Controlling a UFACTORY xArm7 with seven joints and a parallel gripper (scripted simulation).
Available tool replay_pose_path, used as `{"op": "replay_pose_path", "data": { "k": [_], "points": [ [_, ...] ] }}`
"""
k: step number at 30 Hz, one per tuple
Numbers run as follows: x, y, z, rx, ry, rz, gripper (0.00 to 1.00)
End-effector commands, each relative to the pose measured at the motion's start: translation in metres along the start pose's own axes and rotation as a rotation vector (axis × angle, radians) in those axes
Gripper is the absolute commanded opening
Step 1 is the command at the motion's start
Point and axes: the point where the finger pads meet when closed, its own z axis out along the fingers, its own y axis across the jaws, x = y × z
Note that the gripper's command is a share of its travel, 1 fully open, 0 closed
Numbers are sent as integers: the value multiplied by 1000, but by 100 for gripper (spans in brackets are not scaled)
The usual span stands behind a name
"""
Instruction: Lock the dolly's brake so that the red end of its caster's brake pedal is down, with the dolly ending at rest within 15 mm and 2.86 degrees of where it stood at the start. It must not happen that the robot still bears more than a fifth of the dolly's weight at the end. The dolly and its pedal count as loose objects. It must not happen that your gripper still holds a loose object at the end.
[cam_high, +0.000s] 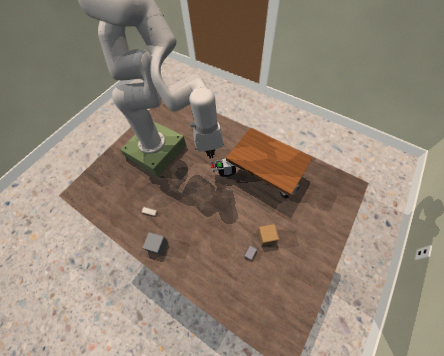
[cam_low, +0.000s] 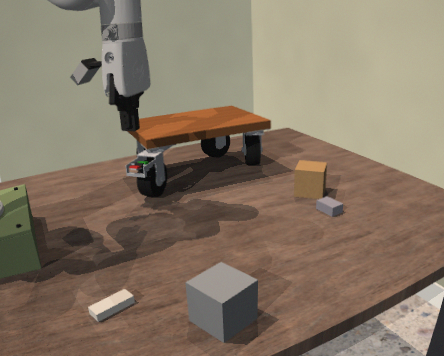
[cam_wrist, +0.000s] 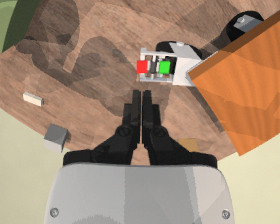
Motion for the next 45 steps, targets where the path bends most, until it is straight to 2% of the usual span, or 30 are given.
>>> {"op": "replay_pose_path", "data": {
  "k": [1,32,45],
  "points": [
    [-1,1,-1,8,1,11,0],
    [-1,1,6,8,1,11,0],
    [-1,1,35,8,1,11,0]
  ]
}}
